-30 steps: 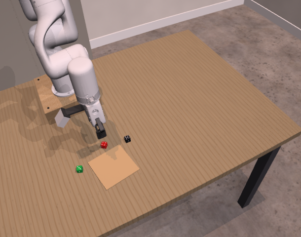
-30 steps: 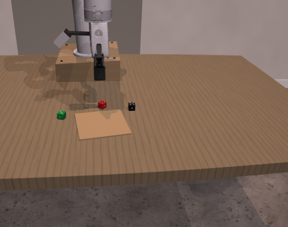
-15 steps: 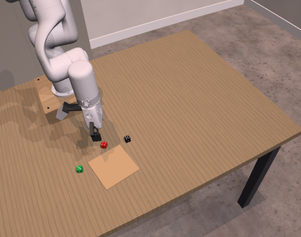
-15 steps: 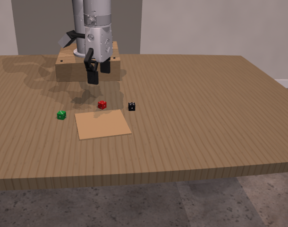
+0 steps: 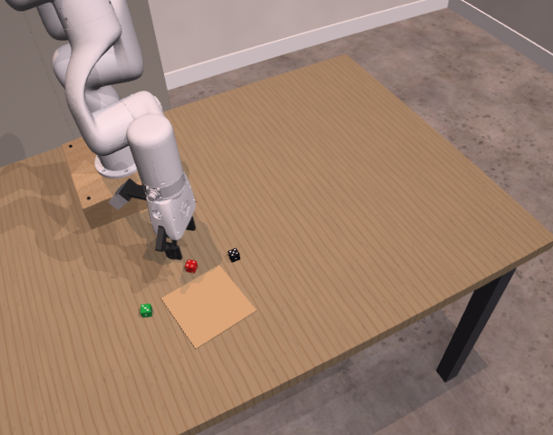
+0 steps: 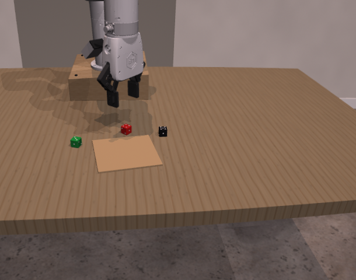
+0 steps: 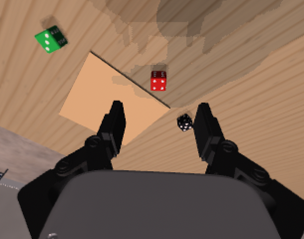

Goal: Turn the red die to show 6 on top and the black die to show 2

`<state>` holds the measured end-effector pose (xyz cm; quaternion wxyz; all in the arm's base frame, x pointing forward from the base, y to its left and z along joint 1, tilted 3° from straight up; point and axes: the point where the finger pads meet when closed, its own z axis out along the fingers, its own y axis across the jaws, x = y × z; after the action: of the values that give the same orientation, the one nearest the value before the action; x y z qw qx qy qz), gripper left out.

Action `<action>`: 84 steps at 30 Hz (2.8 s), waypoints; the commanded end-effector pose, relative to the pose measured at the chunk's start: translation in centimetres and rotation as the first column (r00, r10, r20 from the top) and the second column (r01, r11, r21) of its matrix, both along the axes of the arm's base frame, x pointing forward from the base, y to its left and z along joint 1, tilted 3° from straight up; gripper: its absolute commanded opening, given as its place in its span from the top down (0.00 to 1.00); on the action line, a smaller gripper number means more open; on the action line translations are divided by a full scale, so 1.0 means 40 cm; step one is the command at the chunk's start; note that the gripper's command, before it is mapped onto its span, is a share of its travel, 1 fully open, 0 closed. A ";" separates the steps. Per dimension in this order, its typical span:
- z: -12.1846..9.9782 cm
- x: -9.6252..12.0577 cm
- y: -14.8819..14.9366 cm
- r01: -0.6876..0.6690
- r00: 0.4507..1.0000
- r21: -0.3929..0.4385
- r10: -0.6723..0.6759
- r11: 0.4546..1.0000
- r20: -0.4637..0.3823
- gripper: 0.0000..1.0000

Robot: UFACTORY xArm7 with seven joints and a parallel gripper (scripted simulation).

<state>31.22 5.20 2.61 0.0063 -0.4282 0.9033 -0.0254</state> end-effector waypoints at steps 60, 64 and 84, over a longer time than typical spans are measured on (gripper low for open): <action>-0.057 0.006 -0.002 0.007 1.000 -0.009 -0.007 1.000 0.003 0.64; -0.064 0.007 -0.002 0.007 1.000 -0.009 -0.007 1.000 0.003 0.64; -0.121 0.010 -0.005 0.007 1.000 -0.009 -0.007 1.000 0.003 0.64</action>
<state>31.44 5.00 -1.93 0.0040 -0.4252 0.9047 -0.0267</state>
